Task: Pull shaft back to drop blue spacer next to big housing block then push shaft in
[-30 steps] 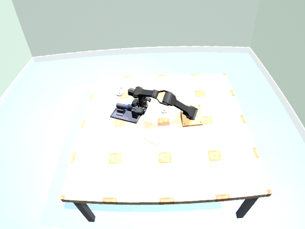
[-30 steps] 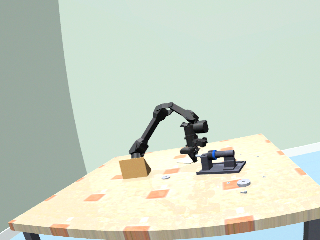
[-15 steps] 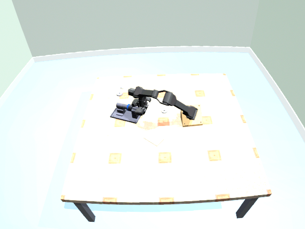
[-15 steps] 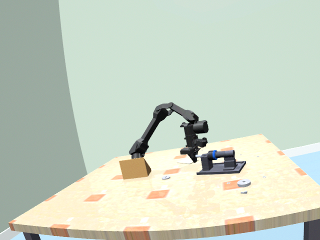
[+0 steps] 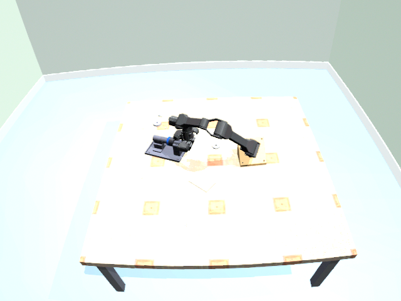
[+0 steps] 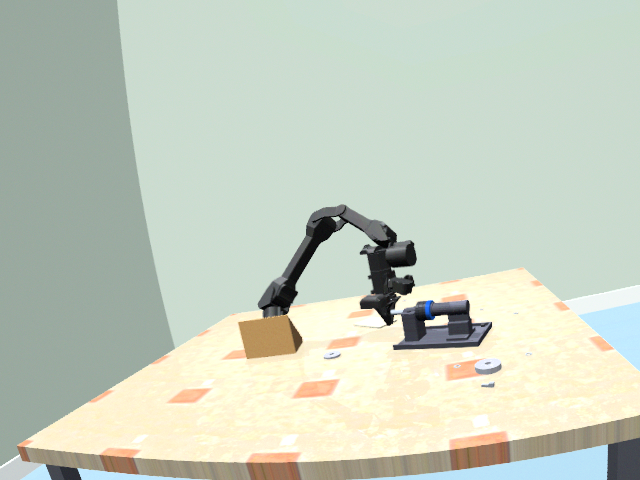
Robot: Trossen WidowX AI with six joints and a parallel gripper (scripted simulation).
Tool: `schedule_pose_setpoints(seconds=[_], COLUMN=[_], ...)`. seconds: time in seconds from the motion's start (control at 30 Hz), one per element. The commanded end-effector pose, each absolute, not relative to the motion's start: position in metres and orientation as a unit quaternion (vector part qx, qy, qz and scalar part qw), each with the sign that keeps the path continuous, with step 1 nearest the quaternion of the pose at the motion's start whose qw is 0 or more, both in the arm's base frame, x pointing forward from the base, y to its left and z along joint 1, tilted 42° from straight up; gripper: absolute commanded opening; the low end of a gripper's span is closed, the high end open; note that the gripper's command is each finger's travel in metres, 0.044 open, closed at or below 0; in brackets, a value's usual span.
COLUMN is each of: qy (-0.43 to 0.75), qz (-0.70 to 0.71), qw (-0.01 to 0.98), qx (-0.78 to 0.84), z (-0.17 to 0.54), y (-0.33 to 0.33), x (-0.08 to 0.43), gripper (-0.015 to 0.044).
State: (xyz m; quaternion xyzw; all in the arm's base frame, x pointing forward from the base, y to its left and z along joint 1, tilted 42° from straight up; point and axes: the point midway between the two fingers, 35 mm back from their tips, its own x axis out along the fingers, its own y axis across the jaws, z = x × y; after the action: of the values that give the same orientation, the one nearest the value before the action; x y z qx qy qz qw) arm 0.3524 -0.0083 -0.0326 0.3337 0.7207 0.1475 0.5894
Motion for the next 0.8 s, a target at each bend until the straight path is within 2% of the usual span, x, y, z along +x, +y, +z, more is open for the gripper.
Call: schedule_pose_setpoints(seconds=[0.0,0.77], qy=[0.721,0.721], qz=[0.149,0.149], qw=[0.59,0.59], qx=[0.332,0.332], z=[-0.0317,-0.0312], y=[-0.0082,-0.0079], x=[0.3515,0.3497], gripper=[0.0,0.0])
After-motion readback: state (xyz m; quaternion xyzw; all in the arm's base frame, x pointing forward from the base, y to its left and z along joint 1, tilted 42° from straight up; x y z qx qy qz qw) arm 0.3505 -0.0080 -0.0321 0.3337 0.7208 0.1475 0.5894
